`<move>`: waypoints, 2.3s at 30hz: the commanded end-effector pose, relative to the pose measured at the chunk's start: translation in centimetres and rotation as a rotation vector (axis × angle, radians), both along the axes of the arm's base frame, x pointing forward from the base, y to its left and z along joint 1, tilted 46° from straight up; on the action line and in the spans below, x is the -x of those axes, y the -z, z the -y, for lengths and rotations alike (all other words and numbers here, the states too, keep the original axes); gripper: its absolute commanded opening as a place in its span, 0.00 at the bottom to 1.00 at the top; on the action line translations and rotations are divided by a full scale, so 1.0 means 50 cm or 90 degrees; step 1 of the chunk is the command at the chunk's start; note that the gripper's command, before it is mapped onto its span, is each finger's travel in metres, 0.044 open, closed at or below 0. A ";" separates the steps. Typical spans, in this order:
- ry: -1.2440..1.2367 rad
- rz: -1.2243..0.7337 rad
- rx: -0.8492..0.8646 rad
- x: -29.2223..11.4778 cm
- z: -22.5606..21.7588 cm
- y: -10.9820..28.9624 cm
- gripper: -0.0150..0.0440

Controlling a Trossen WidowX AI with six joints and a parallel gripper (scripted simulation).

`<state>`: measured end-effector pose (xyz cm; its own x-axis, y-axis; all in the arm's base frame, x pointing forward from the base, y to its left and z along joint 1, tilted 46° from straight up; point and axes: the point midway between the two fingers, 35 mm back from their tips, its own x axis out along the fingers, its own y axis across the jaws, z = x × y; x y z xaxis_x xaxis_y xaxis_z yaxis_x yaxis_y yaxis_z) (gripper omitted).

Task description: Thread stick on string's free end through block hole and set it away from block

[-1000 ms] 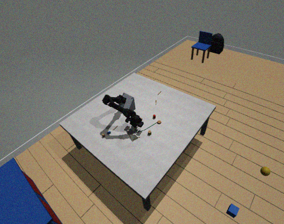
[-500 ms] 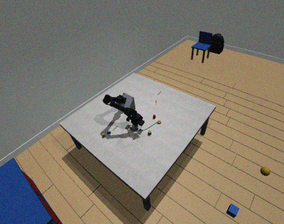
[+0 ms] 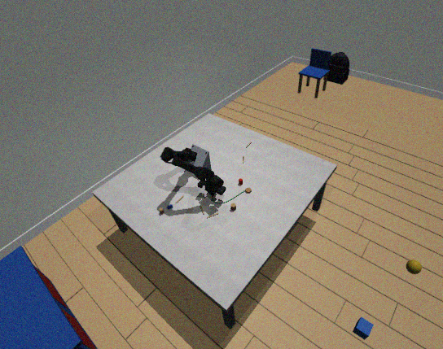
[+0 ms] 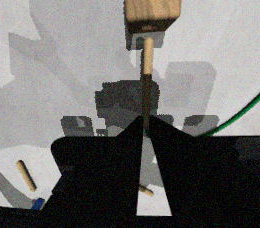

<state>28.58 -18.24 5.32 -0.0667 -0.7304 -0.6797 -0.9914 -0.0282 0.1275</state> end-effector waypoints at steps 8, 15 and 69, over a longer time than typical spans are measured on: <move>0.003 -0.001 0.002 0.006 -0.015 0.019 0.25; 0.003 -0.001 0.002 0.009 -0.029 0.033 0.25; 0.000 0.002 0.001 -0.001 0.002 -0.001 0.25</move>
<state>28.59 -18.32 5.37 -0.0646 -0.7344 -0.6756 -0.9923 -0.0241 0.1212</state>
